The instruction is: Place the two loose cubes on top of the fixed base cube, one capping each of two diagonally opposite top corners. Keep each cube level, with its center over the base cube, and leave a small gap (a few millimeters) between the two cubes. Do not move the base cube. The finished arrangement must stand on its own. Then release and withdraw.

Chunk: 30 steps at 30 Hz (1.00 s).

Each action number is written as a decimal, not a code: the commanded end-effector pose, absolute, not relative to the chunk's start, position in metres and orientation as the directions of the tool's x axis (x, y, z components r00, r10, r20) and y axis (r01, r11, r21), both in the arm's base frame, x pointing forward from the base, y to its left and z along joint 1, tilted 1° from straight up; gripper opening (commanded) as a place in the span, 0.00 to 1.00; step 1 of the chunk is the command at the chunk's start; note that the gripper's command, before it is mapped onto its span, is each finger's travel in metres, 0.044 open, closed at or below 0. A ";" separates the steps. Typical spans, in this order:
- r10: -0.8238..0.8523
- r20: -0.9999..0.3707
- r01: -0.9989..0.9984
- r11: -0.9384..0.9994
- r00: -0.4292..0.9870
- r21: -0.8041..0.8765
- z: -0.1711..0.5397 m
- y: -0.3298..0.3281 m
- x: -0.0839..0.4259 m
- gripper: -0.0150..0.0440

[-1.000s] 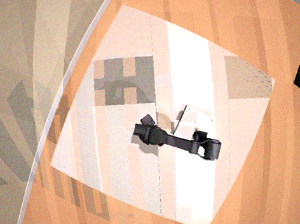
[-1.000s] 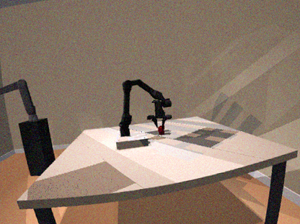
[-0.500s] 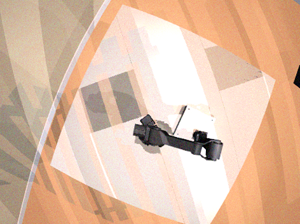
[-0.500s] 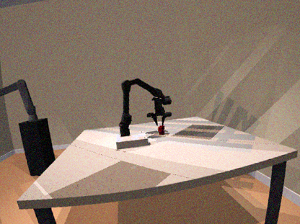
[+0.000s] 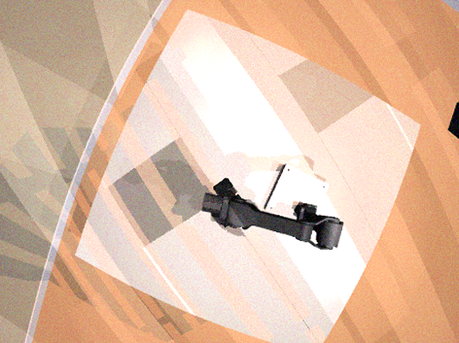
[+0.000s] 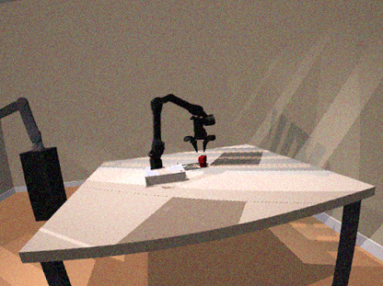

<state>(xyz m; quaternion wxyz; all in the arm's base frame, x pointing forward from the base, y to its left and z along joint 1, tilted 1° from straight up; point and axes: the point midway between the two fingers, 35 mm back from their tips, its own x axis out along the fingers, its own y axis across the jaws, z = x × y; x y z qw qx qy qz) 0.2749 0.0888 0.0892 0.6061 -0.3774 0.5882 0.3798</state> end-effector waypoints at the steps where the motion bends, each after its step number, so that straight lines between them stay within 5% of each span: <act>1: 0.020 -0.999 -0.905 0.426 0.031 -0.019 0.097 0.089 0.277 0.60; 14: 0.020 -0.999 -0.905 0.426 0.031 -0.019 0.108 0.089 0.277 0.60; 21: 0.018 -1.000 -0.904 0.427 0.024 -0.014 0.115 0.089 0.275 0.91; 30: 0.017 -1.000 -0.904 0.427 0.017 -0.008 0.115 0.097 0.272 0.93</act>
